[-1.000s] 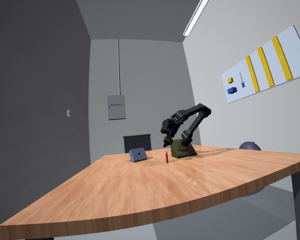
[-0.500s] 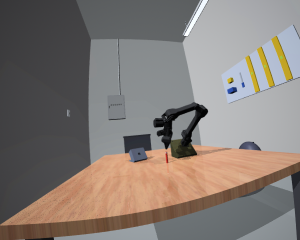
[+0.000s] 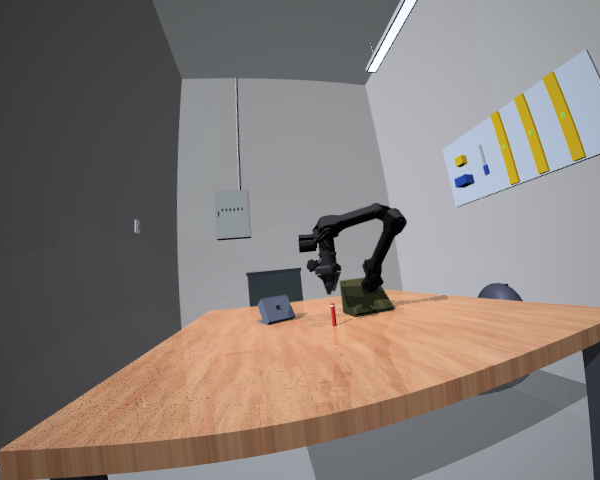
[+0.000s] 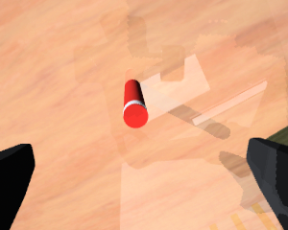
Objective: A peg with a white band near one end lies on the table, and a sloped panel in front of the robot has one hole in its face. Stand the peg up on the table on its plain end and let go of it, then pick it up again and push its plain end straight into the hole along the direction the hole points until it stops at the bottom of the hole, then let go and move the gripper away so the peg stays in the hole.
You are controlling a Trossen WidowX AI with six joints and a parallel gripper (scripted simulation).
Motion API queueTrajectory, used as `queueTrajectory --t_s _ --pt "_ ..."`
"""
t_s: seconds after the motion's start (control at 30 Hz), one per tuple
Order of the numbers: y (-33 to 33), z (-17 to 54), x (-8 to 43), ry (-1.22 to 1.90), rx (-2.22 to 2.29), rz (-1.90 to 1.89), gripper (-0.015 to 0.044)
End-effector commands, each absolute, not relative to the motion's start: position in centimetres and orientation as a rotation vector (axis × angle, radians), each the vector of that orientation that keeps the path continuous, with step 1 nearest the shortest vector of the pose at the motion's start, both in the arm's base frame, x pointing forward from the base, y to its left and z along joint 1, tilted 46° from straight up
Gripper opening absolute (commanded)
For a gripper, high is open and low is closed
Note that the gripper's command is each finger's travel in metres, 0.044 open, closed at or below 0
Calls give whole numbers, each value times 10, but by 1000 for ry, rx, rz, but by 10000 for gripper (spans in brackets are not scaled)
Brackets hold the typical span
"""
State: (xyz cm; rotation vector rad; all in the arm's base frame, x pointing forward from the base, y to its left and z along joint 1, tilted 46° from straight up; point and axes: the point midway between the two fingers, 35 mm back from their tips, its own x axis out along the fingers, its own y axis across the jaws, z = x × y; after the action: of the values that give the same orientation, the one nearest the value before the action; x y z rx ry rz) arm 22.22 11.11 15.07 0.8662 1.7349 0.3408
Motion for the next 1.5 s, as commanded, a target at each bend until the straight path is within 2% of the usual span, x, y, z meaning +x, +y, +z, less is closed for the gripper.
queueTrajectory --t_s 0.0,1.47 --pt "111 151 224 1739 880 352 440" --pt "116 145 223 1265 94 1130 440"
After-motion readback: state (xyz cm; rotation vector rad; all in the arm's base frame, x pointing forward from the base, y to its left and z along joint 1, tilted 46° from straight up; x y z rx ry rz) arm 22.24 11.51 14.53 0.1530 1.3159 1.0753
